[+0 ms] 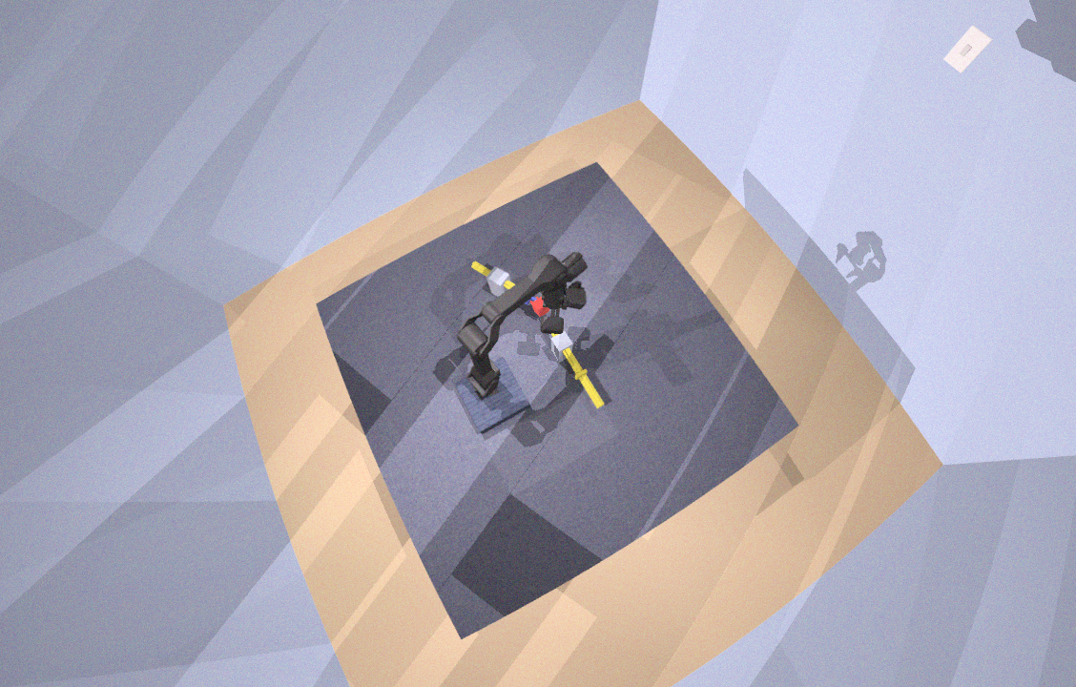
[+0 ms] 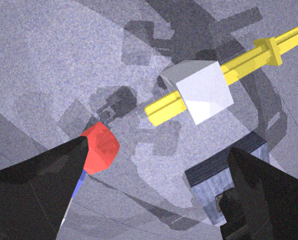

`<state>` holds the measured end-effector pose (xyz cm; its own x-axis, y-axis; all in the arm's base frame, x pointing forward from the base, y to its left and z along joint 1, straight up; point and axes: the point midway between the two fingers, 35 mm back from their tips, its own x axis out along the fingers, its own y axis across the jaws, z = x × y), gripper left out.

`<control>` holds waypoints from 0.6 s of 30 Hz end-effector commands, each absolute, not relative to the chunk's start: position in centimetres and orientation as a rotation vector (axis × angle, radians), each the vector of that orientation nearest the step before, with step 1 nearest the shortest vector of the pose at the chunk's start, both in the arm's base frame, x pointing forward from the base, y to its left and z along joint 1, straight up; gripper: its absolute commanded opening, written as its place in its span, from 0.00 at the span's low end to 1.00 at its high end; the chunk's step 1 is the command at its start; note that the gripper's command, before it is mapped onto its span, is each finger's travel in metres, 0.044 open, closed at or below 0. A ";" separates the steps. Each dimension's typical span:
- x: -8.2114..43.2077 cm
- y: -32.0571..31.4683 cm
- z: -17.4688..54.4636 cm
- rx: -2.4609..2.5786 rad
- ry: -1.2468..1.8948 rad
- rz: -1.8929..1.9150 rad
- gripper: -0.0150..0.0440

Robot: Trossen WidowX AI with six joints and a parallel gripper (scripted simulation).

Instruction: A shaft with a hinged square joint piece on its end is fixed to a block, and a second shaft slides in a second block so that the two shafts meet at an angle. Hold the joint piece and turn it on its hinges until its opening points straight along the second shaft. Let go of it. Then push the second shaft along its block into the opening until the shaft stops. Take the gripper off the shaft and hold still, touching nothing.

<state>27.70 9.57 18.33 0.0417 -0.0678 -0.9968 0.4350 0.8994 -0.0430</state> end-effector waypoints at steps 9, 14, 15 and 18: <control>27.6 9.6 17.7 0.516 1.396 -0.660 1.00; 27.6 9.7 17.5 0.611 1.343 -0.768 1.00; 27.6 9.7 17.5 0.630 1.332 -0.790 1.00; 27.6 9.8 17.4 0.688 1.296 -0.852 1.00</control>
